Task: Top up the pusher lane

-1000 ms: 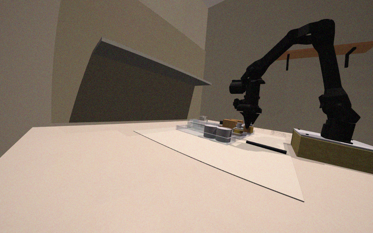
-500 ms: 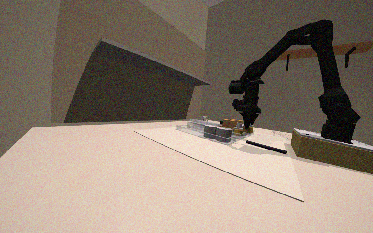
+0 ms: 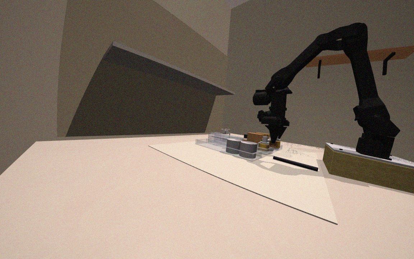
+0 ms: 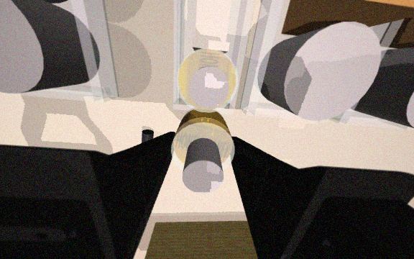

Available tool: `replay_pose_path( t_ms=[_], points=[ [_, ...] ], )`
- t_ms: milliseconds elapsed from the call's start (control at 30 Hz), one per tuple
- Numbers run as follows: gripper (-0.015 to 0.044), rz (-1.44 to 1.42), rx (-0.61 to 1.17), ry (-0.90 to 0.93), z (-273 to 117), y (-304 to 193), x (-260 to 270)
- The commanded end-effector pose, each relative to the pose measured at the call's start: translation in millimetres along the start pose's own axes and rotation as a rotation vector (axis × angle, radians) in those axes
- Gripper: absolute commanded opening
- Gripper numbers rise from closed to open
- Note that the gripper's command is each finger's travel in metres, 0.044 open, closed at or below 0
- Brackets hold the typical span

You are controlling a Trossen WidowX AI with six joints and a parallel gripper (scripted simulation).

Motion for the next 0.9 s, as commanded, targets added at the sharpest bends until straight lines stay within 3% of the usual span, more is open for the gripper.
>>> replay_pose_path(
  t_ms=[0, 867],
  points=[
    [0.0, 0.003, -0.025, -0.002, -2.6, 7.4, -1.3],
    [0.0, 0.003, -0.025, -0.002, -3.3, 16.1, -3.5]
  ],
)
Point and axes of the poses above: the point midway between the two fingers, 35 mm back from their tips, its own z axis out along the fingers, its own x axis across the jaws, y = z × x, the point moved 4 cm from there along -z, back along the fingers, and after that the axes turned 15 degrees about -z, right-handed, at the moved point
